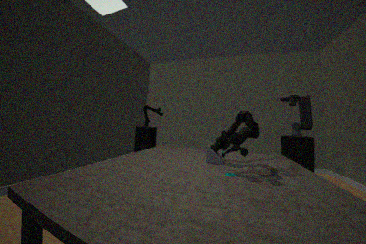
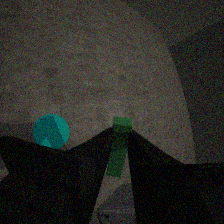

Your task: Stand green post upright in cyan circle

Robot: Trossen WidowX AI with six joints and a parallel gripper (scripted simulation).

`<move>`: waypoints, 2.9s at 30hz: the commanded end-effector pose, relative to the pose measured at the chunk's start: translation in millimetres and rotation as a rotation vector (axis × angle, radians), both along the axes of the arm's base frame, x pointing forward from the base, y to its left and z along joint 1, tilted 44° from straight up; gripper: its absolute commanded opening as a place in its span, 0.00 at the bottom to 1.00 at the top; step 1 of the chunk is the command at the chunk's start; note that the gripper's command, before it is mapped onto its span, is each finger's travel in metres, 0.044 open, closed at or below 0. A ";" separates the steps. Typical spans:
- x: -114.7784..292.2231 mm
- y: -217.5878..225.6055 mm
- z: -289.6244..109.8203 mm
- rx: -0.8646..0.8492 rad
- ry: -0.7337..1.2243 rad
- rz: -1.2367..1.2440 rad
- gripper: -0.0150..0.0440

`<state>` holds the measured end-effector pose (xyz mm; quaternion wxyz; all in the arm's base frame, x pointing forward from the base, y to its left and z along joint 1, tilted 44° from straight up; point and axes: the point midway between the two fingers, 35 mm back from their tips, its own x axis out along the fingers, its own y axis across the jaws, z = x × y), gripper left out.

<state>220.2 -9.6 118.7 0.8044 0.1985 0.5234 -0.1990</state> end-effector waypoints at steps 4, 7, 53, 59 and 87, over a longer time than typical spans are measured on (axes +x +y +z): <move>0.4 -0.4 1.0 -0.025 -0.040 -0.021 0.29; 0.7 -0.4 1.5 -0.035 -0.056 -0.028 0.29; 4.9 1.6 13.6 -0.124 -0.335 -0.152 0.29; 5.1 2.1 15.7 -0.127 -0.375 -0.170 0.29; 4.3 4.5 26.1 -0.116 -0.564 -0.259 0.29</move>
